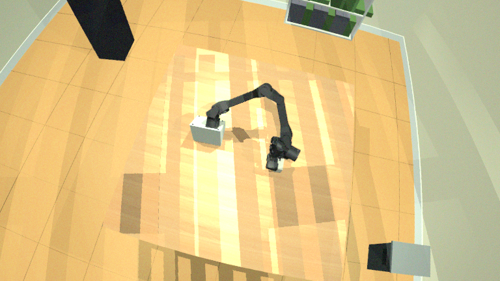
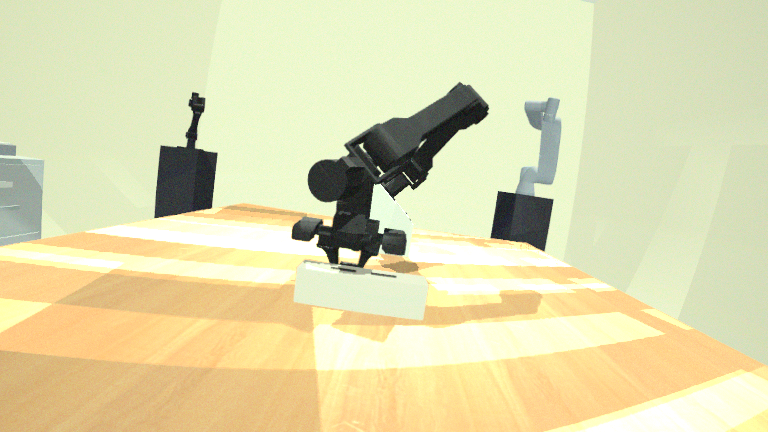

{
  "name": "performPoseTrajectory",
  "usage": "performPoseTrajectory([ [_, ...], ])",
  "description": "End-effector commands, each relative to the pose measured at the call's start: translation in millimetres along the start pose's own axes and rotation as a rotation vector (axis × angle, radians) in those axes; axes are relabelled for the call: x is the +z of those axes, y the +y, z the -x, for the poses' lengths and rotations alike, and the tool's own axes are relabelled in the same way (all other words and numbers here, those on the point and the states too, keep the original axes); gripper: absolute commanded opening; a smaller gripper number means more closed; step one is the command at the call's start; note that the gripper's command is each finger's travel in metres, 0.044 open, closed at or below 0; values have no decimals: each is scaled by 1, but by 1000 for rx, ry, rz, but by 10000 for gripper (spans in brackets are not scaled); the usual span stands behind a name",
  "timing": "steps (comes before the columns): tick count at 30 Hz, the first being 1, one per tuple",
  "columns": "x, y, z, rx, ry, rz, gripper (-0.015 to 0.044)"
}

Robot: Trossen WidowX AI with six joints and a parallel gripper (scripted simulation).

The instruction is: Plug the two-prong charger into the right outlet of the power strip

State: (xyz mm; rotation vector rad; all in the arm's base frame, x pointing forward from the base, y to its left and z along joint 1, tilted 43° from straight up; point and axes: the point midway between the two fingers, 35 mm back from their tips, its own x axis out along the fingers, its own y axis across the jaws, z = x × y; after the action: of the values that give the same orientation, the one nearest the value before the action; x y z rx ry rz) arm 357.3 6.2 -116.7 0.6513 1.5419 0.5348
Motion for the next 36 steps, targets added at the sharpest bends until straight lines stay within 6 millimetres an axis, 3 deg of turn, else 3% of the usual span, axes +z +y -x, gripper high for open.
performPoseTrajectory([
  [1, 7, 1, 1, -5, -22, 23, 0],
  [36, 7, 1, 5, -5, -22, 23, 0],
])
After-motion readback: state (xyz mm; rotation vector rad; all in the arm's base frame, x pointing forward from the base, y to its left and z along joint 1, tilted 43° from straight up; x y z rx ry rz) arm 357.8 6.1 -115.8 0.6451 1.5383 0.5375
